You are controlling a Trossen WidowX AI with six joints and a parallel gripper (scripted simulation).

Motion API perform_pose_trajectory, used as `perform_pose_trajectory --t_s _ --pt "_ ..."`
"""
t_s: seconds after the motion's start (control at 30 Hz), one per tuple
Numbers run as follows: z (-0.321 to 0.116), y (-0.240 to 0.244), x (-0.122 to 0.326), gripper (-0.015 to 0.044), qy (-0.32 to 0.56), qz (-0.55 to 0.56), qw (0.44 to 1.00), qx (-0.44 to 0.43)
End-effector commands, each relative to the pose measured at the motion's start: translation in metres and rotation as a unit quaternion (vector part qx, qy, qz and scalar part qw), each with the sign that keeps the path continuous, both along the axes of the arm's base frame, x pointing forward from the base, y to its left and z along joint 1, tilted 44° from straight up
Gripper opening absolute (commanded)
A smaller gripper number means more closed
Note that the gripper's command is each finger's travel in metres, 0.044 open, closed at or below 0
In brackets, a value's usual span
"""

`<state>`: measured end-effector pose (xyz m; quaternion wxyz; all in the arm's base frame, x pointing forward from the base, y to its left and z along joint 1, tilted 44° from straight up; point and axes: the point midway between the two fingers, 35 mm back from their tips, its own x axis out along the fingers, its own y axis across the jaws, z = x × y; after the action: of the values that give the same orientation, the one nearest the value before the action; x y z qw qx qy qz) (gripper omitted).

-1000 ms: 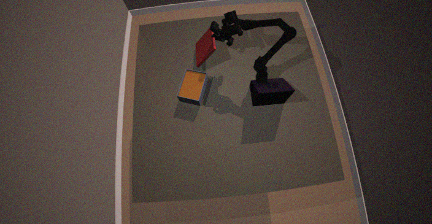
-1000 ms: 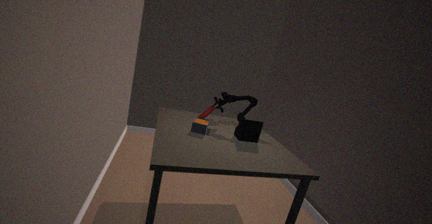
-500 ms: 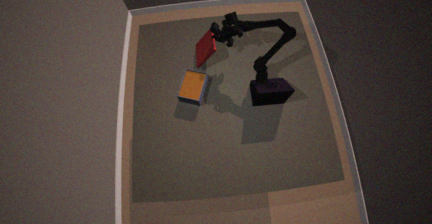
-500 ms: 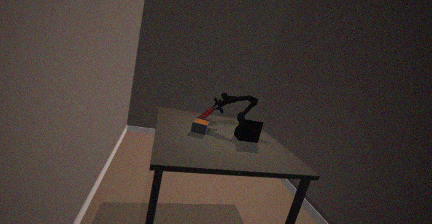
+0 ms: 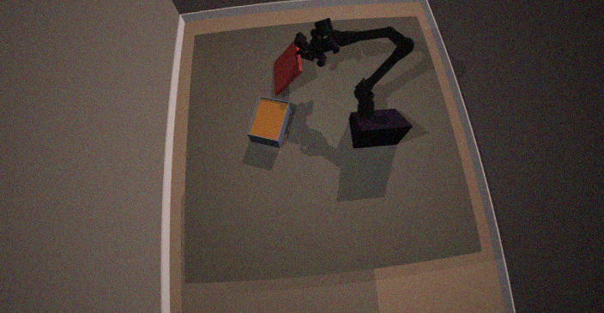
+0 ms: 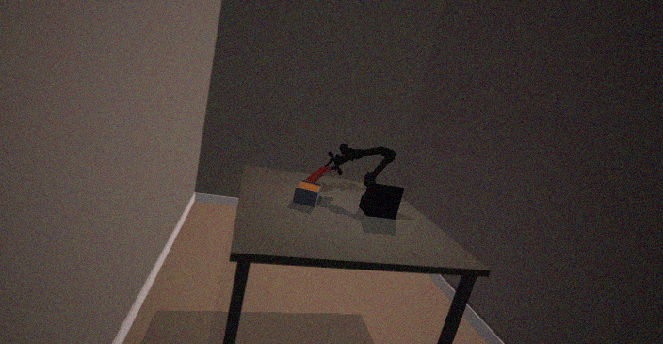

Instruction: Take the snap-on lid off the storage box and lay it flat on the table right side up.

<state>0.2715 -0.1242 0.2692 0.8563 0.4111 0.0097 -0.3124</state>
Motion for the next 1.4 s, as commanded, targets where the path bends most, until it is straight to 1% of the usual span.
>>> perform_pose_trajectory --t_s 0.0,1.37 --pt "-0.002 -0.002 0.002 0.0 -0.001 0.004 1.0 -0.001" --pt "-0.025 -0.024 0.005 0.0 -0.001 0.004 1.0 -0.002"
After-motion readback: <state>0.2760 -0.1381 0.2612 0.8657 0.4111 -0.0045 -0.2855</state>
